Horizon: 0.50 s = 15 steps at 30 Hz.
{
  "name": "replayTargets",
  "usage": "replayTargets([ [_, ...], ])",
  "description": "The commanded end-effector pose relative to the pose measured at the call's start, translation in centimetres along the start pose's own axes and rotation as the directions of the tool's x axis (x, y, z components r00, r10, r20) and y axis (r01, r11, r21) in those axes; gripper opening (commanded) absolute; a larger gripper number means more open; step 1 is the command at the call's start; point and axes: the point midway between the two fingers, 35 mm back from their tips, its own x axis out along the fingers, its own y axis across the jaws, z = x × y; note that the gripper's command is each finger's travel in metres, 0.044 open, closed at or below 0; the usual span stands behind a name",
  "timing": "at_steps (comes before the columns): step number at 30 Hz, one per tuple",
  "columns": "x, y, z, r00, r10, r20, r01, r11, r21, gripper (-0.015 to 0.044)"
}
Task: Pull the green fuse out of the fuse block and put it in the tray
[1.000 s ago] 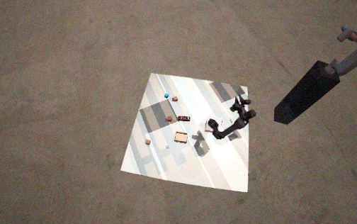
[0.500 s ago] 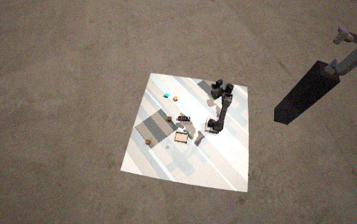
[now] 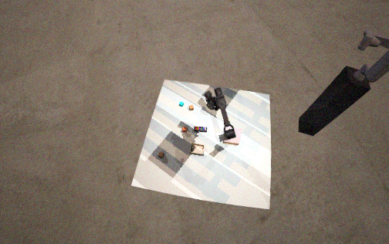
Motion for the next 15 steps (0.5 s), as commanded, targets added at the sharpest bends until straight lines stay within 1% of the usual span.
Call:
replayTargets([
  [1,6.1,2.7,2.8,0.985,0.166,0.051,-0.159,0.981,-0.114,0.0072],
  [4,9.9,5.3,5.0,0.956,0.283,0.075,-0.264,0.944,-0.199,0.0072],
  [8,14.3,9.6,7.6,0.894,0.439,0.086,-0.394,0.863,-0.315,0.0072],
  [12,17.8,14.8,10.0,0.806,0.588,0.072,-0.507,0.747,-0.429,0.0072],
  [15,19.6,19.0,11.3,0.726,0.686,0.046,-0.575,0.643,-0.505,0.0072],
])
